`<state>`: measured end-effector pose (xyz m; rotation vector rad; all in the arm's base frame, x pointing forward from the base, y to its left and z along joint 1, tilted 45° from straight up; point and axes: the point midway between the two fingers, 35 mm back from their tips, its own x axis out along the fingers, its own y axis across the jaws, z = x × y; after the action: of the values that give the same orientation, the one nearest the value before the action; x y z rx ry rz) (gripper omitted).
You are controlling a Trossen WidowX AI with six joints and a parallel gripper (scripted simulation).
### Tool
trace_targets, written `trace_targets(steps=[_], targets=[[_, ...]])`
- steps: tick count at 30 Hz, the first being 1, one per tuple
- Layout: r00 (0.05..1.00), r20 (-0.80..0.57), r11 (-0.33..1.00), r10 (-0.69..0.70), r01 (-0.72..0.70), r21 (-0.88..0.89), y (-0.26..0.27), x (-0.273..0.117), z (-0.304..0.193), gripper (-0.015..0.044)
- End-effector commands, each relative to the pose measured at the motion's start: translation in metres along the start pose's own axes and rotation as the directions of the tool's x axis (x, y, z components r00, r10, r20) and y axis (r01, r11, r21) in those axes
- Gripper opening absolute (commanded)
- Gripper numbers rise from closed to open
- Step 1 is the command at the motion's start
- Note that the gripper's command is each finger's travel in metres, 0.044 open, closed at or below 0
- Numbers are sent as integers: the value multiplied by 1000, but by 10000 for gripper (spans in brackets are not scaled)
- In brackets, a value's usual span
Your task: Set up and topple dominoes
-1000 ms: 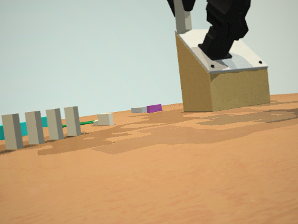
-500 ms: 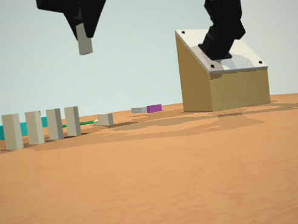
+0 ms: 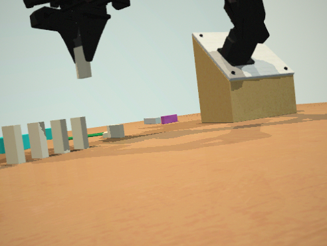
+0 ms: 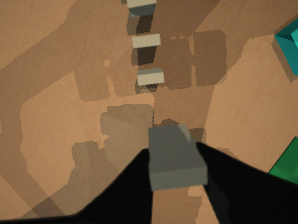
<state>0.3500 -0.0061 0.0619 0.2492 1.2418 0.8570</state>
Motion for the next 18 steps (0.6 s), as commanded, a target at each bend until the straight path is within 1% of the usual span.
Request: trace_targets(steps=[1, 13, 15, 18], targets=[[1000, -8, 1000, 11, -11, 9, 0, 25, 0, 107], [1000, -4, 1000, 19, -19, 8, 6, 99, -4, 107], [1000, -4, 1000, 21, -21, 8, 8, 107, -5, 107], [1000, -3, 1000, 21, -21, 8, 8, 108, -5, 107]])
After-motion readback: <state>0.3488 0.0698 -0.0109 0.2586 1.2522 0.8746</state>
